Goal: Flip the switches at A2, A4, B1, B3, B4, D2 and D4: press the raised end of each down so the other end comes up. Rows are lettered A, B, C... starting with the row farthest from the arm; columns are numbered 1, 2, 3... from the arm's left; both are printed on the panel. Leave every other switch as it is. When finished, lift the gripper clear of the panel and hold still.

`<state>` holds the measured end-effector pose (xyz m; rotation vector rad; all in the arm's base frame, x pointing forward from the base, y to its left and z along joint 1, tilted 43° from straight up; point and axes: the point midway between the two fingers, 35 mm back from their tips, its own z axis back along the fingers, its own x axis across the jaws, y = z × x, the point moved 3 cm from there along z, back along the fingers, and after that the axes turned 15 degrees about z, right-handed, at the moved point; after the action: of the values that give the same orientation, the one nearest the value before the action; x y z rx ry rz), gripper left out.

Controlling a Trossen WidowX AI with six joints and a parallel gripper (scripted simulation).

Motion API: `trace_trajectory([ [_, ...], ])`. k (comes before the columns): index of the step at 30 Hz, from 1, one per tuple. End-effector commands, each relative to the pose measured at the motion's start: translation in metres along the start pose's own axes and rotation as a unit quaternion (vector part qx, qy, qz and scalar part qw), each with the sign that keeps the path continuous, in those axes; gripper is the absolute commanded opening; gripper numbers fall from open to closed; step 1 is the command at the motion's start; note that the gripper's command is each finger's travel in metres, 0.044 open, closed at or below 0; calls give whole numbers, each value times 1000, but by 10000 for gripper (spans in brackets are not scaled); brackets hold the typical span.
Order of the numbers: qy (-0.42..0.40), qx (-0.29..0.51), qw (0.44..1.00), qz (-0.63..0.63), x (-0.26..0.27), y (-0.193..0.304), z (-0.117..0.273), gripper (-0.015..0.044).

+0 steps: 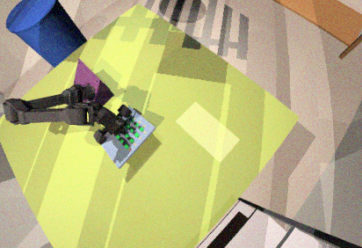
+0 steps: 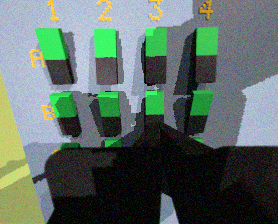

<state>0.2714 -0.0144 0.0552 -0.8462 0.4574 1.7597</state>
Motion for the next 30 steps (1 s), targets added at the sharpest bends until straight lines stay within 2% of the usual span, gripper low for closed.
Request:
trace_trajectory([
  [1,-2,1,1000,4,1,0,-1,0],
  [30,-2,1,1000,4,1,1,-3,0],
])
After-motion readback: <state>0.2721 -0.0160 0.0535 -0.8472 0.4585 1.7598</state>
